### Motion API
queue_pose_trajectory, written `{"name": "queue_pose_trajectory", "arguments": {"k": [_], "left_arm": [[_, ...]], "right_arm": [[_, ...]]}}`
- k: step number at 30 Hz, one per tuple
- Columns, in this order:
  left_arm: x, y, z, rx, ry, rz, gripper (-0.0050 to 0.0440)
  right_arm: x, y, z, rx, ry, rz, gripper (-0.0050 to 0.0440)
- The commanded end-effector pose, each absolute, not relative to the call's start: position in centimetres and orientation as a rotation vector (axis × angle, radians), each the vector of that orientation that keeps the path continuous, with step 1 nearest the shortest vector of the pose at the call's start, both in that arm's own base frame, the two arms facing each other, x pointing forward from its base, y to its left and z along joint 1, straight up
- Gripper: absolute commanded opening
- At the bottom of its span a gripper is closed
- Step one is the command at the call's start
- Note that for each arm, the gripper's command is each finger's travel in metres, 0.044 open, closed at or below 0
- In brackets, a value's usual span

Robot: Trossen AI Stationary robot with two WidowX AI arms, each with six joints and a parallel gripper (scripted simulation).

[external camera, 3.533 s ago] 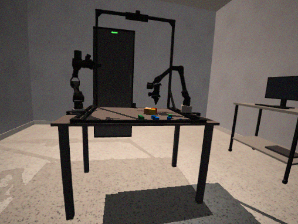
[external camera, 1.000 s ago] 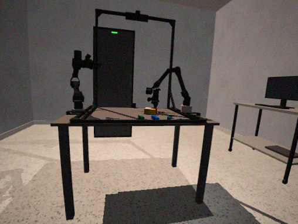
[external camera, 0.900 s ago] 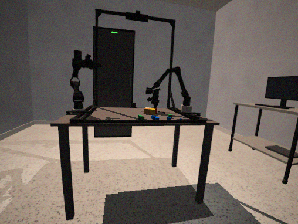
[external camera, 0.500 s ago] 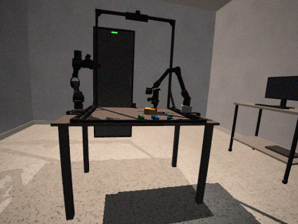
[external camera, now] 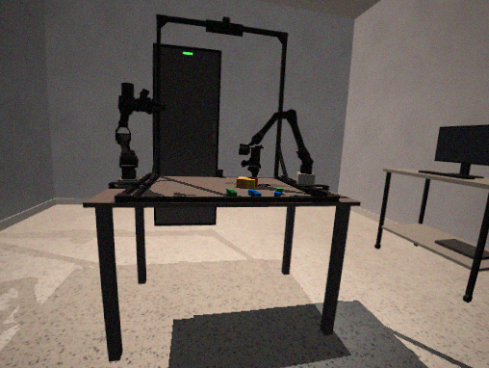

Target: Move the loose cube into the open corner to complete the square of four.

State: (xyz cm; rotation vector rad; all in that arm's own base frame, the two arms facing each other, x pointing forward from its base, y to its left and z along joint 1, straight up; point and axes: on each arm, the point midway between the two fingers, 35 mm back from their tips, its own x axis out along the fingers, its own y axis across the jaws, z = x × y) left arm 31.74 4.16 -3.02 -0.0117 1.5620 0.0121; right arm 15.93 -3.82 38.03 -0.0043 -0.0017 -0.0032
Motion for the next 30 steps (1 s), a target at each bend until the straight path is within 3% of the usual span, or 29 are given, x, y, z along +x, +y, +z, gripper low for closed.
{"name": "queue_pose_trajectory", "arguments": {"k": [1, 30], "left_arm": [[31.6, 4.4, -3.2, -0.012, 1.571, 0.012, 0.0], [31.6, 6.0, -3.2, -0.012, 1.571, 0.012, 0.0]], "right_arm": [[15.9, -3.8, 38.0, 0.001, -0.001, 0.0, 0.04], [15.9, -3.8, 38.0, 0.001, -0.001, 0.0, 0.04]]}}
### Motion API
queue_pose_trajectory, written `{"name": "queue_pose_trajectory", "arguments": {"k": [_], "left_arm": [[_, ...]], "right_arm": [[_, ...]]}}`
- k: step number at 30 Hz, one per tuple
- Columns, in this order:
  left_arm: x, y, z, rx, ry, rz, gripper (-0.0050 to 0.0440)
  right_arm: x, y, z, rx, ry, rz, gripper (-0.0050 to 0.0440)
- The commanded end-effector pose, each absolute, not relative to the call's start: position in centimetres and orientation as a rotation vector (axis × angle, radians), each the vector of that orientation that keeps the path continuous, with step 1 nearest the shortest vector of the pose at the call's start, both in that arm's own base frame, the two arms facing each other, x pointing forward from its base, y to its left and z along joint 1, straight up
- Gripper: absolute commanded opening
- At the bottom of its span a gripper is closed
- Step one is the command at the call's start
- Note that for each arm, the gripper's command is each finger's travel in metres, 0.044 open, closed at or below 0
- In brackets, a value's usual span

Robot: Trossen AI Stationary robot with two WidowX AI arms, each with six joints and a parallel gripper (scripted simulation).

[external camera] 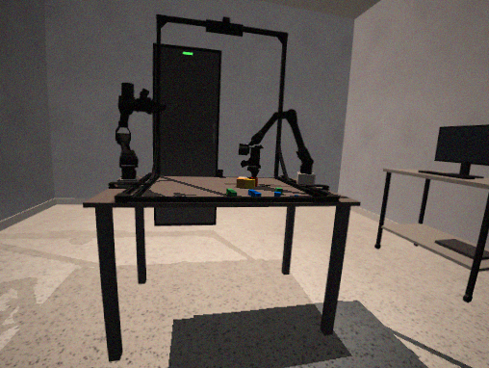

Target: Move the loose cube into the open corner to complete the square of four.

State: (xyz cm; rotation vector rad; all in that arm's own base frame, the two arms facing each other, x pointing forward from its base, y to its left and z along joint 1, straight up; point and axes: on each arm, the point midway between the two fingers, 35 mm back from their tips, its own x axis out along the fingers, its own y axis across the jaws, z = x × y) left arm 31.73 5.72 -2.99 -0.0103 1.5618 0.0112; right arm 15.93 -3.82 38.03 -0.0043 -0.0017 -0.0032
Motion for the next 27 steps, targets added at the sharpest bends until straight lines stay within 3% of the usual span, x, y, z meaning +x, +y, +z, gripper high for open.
{"name": "queue_pose_trajectory", "arguments": {"k": [1, 27], "left_arm": [[31.6, 6.0, -3.2, -0.012, 1.571, 0.012, 0.0], [31.6, 7.1, -3.2, -0.012, 1.571, 0.012, 0.0]], "right_arm": [[15.9, -3.8, 38.0, 0.001, -0.001, 0.0, 0.04], [15.9, -3.8, 38.0, 0.001, -0.001, 0.0, 0.04]]}}
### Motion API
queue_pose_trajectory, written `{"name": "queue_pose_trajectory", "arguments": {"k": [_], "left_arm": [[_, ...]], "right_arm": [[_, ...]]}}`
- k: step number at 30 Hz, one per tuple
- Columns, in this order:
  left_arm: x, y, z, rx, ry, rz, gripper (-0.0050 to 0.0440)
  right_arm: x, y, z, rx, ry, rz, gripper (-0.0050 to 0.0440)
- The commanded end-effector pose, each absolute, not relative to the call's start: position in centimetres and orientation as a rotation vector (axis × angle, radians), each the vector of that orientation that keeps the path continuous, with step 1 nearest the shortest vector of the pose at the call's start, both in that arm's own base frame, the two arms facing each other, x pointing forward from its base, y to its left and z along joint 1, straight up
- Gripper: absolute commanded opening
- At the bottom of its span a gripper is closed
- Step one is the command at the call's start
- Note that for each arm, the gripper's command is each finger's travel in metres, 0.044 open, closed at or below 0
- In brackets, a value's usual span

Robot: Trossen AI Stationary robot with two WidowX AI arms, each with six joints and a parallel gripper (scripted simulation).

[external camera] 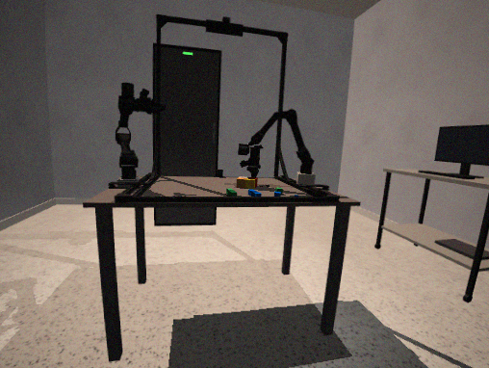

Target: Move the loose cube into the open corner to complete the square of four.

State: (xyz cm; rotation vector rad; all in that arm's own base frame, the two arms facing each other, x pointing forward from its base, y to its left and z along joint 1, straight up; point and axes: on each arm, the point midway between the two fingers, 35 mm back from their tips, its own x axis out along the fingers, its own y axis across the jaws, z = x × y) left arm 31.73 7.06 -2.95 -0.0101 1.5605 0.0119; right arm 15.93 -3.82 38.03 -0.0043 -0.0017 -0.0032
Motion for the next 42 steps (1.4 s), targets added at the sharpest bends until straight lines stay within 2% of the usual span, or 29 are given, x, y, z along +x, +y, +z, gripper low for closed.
{"name": "queue_pose_trajectory", "arguments": {"k": [1, 17, 23, 28, 37, 42], "left_arm": [[31.6, 7.0, -3.2, -0.011, 1.57, 0.012, 0.0], [31.8, 2.1, -3.0, -0.01, 1.561, 0.012, 0.0], [32.1, 2.4, 1.8, -0.007, 1.56, 0.007, 0.0], [32.2, 2.3, 1.4, -0.009, 1.555, 0.009, 0.0], [33.6, 12.0, 8.0, 0.0, 1.57, 0.0, 0.0], [33.6, 12.2, 8.2, 0.0, 1.571, 0.0, 0.0]], "right_arm": [[15.9, -3.8, 38.0, 0.001, -0.001, 0.0, 0.04], [15.9, -3.8, 38.0, 0.001, -0.001, 0.0, 0.04], [15.9, -3.8, 38.0, 0.001, -0.001, 0.0, 0.04], [15.9, -3.8, 38.0, 0.001, -0.001, 0.0, 0.04], [15.9, -3.8, 38.0, 0.001, -0.001, 0.0, 0.04], [15.9, -3.8, 38.0, 0.001, -0.001, 0.0, 0.04]]}}
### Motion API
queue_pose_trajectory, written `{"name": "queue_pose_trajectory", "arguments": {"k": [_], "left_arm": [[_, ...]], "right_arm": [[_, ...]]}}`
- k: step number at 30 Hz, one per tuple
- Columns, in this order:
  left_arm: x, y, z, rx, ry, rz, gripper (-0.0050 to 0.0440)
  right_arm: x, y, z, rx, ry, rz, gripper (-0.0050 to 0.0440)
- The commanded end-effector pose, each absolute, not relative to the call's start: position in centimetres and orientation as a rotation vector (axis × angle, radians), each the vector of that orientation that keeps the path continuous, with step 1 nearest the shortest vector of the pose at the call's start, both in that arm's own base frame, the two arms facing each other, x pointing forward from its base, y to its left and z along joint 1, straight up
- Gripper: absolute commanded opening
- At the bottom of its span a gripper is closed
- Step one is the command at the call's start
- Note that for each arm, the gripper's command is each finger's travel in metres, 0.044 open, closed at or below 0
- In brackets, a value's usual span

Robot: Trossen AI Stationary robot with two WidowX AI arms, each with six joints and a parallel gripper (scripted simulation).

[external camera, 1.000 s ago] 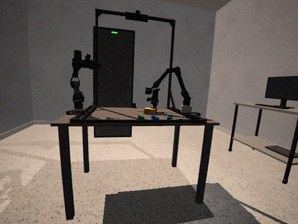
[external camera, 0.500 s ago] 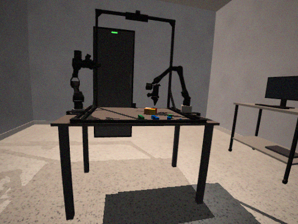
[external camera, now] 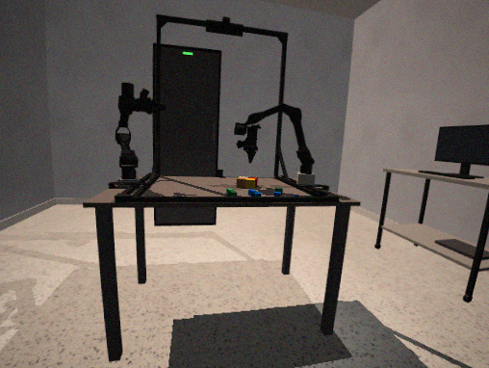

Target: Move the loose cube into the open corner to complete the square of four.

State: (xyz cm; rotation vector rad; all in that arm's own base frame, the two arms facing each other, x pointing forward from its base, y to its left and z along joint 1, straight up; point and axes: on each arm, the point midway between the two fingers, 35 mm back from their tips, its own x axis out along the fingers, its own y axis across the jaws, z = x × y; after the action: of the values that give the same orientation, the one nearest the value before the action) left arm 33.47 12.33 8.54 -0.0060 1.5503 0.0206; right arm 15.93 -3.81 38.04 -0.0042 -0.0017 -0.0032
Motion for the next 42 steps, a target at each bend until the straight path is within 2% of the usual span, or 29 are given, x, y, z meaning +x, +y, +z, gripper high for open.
{"name": "queue_pose_trajectory", "arguments": {"k": [1, 9, 17, 19, 34, 42], "left_arm": [[33.6, 12.2, 8.2, 0.0, 1.571, 0.0, 0.0], [33.5, 12.2, 8.1, 0.012, 1.571, -0.012, 0.0], [29.8, 12.0, 5.9, 0.436, 1.526, -0.436, 0.0], [29.8, 12.0, 5.9, 0.436, 1.526, -0.436, 0.0], [23.0, 10.7, 1.8, 1.186, 1.224, -1.186, 0.0], [22.9, 10.6, 1.3, 1.198, 1.216, -1.198, 0.0]], "right_arm": [[15.9, -3.8, 38.0, 0.001, -0.001, 0.0, 0.04], [15.9, -3.8, 38.0, 0.001, -0.001, 0.0, 0.04], [15.9, -3.8, 38.0, 0.001, -0.001, 0.0, 0.04], [15.9, -3.8, 38.0, 0.001, -0.001, 0.0, 0.04], [15.9, -3.8, 38.0, 0.001, -0.001, 0.0, 0.04], [15.9, -3.8, 38.0, 0.001, -0.001, 0.0, 0.04]]}}
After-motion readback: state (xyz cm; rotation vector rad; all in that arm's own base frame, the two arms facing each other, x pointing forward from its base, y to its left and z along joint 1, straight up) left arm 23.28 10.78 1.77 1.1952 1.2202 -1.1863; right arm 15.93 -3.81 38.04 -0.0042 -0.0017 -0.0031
